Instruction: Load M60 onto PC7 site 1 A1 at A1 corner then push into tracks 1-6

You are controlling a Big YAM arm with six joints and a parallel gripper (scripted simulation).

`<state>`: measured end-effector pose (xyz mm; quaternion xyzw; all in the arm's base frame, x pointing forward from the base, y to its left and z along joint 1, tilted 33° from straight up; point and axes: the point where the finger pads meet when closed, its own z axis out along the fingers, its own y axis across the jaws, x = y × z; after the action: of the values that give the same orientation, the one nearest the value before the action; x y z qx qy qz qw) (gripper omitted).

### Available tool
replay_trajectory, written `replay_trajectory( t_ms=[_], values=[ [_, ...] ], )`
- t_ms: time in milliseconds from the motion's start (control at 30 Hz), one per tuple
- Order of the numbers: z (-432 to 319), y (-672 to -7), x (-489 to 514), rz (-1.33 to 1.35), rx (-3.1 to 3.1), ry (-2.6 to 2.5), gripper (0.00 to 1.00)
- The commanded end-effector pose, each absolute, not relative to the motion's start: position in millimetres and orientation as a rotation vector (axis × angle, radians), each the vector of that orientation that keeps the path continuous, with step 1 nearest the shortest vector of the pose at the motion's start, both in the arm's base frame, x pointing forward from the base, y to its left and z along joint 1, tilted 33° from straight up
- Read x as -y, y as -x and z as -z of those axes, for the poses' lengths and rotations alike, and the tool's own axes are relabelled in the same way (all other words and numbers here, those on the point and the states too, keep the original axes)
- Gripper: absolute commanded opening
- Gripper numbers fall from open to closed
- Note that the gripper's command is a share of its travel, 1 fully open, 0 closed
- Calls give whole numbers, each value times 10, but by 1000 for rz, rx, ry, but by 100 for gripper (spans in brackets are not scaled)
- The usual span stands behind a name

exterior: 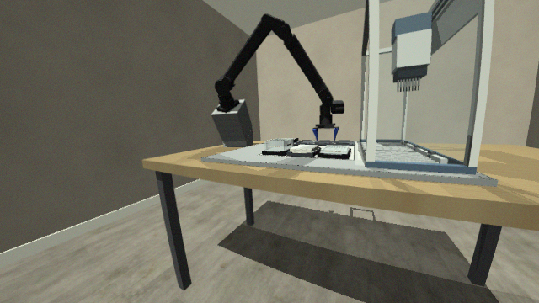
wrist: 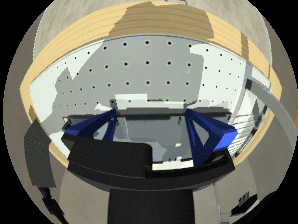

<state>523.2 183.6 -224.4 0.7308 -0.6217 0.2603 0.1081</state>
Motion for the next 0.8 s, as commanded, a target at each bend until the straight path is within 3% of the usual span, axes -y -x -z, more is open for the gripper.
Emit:
replay_trajectory(
  t_ms=[0,767],
  values=[
    [2066,-5357,-1642,-788,1856,-2122,100],
    [2022,-5368,-1586,-791,1861,-2121,100]
  ],
)
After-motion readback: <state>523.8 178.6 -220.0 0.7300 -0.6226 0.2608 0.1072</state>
